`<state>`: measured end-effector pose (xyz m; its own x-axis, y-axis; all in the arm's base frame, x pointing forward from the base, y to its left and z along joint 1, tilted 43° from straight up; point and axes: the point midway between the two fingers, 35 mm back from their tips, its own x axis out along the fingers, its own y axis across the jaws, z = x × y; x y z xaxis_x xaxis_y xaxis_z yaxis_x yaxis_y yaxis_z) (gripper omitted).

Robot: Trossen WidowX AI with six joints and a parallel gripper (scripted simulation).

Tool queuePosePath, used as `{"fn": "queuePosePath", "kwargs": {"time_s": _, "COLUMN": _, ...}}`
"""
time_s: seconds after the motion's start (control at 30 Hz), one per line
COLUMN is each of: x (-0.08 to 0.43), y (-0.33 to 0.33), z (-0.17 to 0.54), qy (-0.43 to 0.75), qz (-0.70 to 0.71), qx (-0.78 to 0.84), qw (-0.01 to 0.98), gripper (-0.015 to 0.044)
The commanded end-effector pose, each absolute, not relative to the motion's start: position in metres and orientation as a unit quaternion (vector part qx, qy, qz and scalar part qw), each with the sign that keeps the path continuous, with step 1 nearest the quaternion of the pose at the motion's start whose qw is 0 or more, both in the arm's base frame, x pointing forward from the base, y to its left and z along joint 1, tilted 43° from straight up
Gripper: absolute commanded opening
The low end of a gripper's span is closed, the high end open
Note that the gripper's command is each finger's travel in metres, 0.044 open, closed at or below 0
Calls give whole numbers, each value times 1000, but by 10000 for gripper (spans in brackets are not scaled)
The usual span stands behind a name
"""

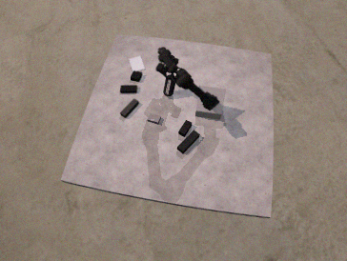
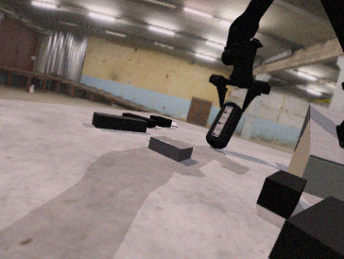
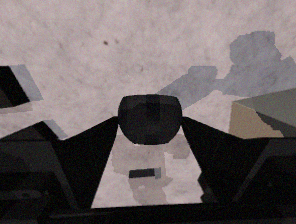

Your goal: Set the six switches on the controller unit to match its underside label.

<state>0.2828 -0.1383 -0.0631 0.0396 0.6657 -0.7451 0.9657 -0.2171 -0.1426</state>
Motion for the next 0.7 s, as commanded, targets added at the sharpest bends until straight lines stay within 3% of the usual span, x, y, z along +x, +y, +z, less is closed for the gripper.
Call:
{"fn": "queuePosePath", "kwargs": {"time_s": 0.0, "x": 286, "y": -133, "z": -57, "qy": 591, "qz": -358, "qx": 693, "qw": 205, "gripper": 337}}
{"fn": "queuePosePath", "kwargs": {"time_s": 0.67, "x": 290, "y": -123, "z": -44, "qy": 591, "qz": -358, "qx": 694, "qw": 204, "gripper": 337}}
